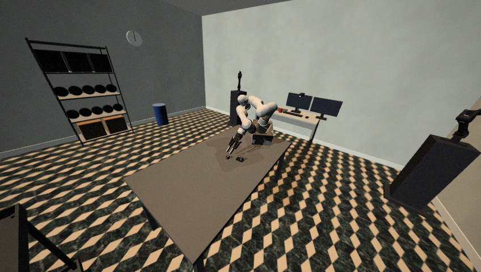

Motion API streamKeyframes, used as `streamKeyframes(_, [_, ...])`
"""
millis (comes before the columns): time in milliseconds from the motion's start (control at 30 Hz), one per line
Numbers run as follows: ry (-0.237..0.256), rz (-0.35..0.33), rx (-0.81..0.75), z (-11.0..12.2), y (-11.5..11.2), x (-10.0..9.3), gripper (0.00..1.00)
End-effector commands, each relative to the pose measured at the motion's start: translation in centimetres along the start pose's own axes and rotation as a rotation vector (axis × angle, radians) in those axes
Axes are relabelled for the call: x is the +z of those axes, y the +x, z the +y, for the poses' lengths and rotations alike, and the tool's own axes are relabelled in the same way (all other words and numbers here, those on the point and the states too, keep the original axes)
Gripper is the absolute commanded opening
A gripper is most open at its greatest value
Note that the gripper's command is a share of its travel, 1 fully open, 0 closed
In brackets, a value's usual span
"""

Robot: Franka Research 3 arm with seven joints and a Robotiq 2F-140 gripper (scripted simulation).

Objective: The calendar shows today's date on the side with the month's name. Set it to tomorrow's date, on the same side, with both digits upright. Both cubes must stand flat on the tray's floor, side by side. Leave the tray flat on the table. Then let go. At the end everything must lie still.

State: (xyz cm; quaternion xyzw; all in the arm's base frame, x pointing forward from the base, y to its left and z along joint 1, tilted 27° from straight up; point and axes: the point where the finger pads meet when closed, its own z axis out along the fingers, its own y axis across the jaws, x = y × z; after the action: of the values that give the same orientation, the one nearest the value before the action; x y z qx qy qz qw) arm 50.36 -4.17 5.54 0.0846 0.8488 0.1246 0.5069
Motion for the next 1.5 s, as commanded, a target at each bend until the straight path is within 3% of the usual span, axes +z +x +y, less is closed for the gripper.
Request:
streamKeyframes(0, [0.018, -0.065, 0.057, -0.1, -1.1, 0.0, 0.28])
streamKeyframes(933, [0.018, -0.065, 0.057, -0.1, -0.6, 0.6, 0.28])
streamKeyframes(1467, [0.018, -0.065, 0.057, 0.0, 1.1, 2.4, 0.28])
